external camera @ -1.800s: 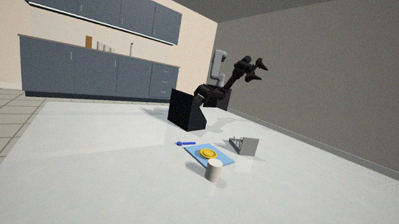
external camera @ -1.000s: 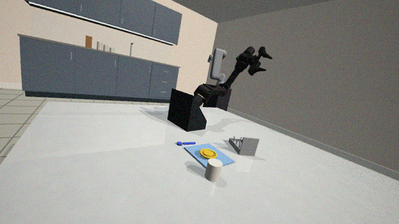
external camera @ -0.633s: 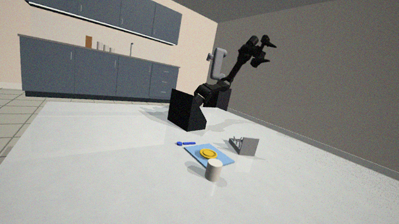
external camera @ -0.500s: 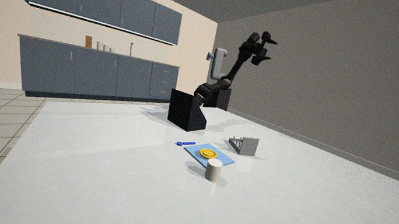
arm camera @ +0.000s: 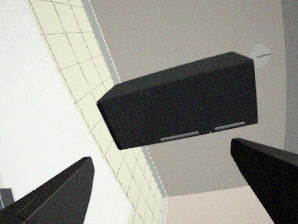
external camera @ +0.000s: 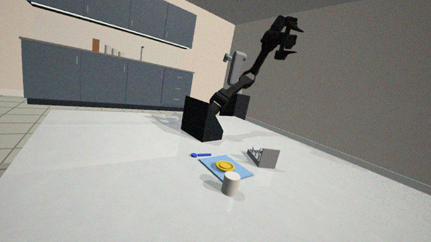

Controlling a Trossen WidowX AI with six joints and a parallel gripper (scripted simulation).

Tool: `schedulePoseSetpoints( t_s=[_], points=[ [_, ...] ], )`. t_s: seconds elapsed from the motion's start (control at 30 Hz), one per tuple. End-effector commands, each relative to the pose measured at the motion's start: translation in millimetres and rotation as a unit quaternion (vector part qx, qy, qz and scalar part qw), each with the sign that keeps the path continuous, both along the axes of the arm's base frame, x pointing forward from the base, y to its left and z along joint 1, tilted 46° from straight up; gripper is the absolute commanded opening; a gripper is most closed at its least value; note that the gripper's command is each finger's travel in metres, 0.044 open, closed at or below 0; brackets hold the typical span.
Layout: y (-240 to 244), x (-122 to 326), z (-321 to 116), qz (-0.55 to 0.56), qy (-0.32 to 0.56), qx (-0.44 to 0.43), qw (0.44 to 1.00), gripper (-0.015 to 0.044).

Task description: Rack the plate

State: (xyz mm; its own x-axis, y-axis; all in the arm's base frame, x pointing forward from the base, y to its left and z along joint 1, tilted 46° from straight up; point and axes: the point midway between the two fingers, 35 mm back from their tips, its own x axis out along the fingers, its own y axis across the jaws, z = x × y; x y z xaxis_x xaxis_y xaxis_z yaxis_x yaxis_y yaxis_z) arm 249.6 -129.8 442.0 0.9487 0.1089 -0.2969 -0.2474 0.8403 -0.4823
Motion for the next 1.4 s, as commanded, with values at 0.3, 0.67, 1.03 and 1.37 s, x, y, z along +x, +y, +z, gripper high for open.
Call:
schedulePoseSetpoints(
  t_s=[0.3,0.67,1.03,1.37],
  points=[
    [-34.9,25.7,-46.1,-0.034,0.074,0.090,0.993,0.0400],
    [-70.8,69.2,-142.3,-0.042,0.207,0.207,0.955,0.0400],
    [-79.5,94.6,-248.9,-0.046,0.348,0.301,0.887,0.0400],
    [-66.4,98.3,-346.0,-0.046,0.477,0.363,0.799,0.0400]
  ],
)
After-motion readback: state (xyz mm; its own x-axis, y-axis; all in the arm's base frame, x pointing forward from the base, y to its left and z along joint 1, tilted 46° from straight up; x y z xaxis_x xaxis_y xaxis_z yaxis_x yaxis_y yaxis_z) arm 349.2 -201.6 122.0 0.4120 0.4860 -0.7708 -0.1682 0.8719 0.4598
